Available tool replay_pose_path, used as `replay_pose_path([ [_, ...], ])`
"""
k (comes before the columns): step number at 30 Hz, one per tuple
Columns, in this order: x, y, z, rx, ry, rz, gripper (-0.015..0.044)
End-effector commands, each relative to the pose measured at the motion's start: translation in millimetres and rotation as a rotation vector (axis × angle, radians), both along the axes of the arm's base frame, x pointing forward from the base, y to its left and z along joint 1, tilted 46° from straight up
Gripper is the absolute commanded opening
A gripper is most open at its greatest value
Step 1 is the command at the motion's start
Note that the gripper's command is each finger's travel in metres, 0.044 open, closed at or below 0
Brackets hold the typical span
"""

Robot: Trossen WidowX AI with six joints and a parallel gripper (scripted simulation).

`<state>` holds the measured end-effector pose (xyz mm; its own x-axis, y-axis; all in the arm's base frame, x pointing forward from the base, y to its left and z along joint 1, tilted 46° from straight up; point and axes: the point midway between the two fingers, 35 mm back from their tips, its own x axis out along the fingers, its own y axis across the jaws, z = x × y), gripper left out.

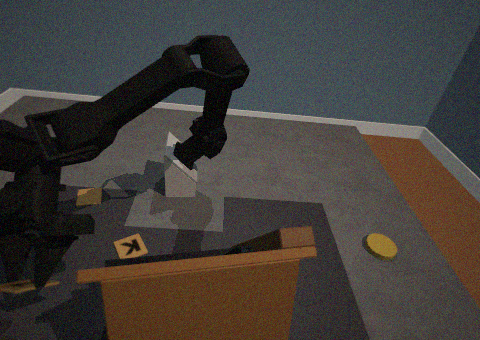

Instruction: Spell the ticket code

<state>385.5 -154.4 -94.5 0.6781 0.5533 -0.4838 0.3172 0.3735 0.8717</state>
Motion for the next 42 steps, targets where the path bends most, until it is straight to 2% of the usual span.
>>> replay_pose_path([
  [1,-1,0,6,-0.058,-0.087,0.039,0.0000],
  [17,1,-7,37,-0.373,-0.480,0.196,0.0000],
  [42,1,-6,39,-0.377,-0.484,0.198,0.0000],
])
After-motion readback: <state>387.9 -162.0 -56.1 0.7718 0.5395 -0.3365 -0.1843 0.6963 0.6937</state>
